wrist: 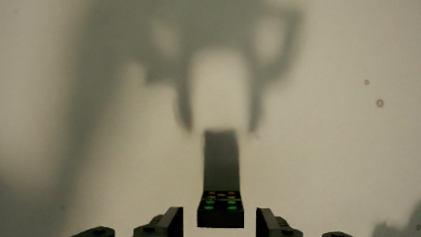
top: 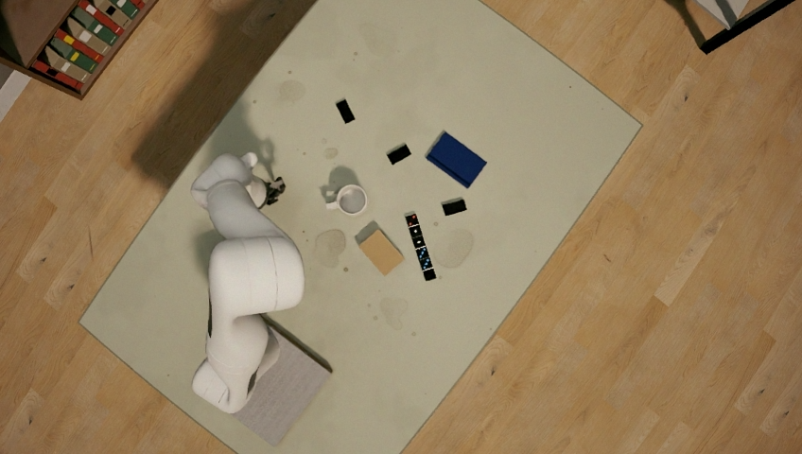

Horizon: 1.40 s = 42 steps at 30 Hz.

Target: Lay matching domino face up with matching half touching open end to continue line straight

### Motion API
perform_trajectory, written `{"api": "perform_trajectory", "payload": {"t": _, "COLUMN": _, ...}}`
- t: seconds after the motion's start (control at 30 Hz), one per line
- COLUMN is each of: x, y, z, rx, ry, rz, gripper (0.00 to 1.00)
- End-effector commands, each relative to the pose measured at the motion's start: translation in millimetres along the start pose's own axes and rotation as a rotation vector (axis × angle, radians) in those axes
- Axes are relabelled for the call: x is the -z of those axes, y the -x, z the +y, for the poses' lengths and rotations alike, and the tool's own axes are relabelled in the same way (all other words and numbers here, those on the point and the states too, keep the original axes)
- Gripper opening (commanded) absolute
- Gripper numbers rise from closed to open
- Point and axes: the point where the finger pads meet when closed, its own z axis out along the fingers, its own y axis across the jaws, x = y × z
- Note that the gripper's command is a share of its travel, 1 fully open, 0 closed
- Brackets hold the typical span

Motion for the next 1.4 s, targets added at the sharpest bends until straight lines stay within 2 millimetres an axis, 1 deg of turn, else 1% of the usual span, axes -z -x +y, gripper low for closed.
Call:
{"api": "perform_trajectory", "payload": {"t": 0.0, "x": 0, "y": 0, "z": 0, "rx": 0.0, "ry": 0.001, "rz": 0.001, "gripper": 0.49}}
{"api": "perform_trajectory", "payload": {"t": 0.73, "x": -13, "y": 0, "z": 0, "rx": 0.0, "ry": 0.001, "rz": 0.001, "gripper": 0.49}}
{"api": "perform_trajectory", "payload": {"t": 1.37, "x": -14, "y": 0, "z": 0, "rx": 0.0, "ry": 0.001, "rz": 0.001, "gripper": 0.49}}
